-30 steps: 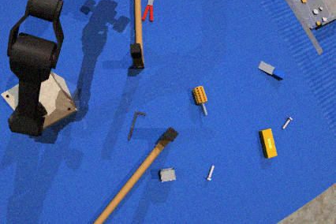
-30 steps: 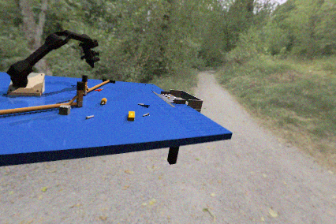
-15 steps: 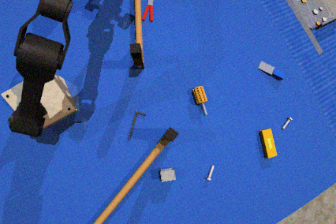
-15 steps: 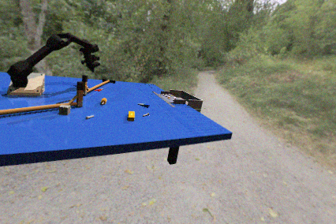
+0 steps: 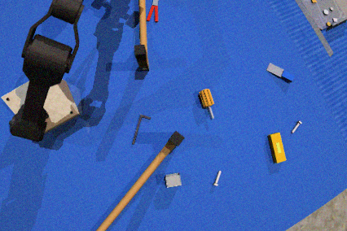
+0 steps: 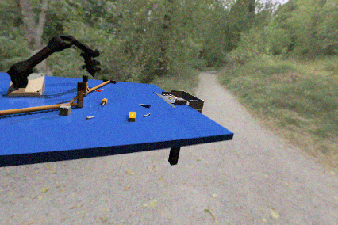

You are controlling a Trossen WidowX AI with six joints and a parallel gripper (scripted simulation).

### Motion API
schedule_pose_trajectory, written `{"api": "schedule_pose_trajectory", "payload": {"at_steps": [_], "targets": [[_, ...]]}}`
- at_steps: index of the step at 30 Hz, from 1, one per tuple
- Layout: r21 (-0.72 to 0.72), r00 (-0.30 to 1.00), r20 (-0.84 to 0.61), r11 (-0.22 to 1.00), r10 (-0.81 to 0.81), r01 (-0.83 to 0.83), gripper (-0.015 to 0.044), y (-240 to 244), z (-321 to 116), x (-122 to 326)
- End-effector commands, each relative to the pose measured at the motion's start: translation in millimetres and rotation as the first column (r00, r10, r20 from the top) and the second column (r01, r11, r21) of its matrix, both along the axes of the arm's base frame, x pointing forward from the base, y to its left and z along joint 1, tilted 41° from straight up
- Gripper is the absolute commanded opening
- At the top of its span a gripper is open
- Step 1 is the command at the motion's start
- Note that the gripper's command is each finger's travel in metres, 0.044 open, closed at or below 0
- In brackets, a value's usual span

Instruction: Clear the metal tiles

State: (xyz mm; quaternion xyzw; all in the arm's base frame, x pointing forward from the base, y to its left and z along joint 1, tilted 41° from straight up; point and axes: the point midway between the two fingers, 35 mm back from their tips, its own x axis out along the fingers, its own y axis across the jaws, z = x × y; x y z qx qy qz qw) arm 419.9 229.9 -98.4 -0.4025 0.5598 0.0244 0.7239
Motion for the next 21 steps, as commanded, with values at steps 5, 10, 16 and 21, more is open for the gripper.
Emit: {"api": "schedule_pose_trajectory", "payload": {"at_steps": [5, 10, 16, 21], "targets": [[-0.011, 1.000, -0.003, 1.000, 0.004, -0.004, 0.0000, -14.5, -15.8, -0.8], [-0.012, 1.000, -0.002, 1.000, 0.004, -0.004, 0.0000, -22.8, -25.0, -1.2], [-0.014, 1.000, -0.002, 1.000, 0.004, -0.004, 0.0000, -33.0, -35.6, -2.1], [-0.015, 1.000, -0.001, 1.000, 0.004, -0.004, 0.0000, -41.7, -44.1, -3.4]]}}
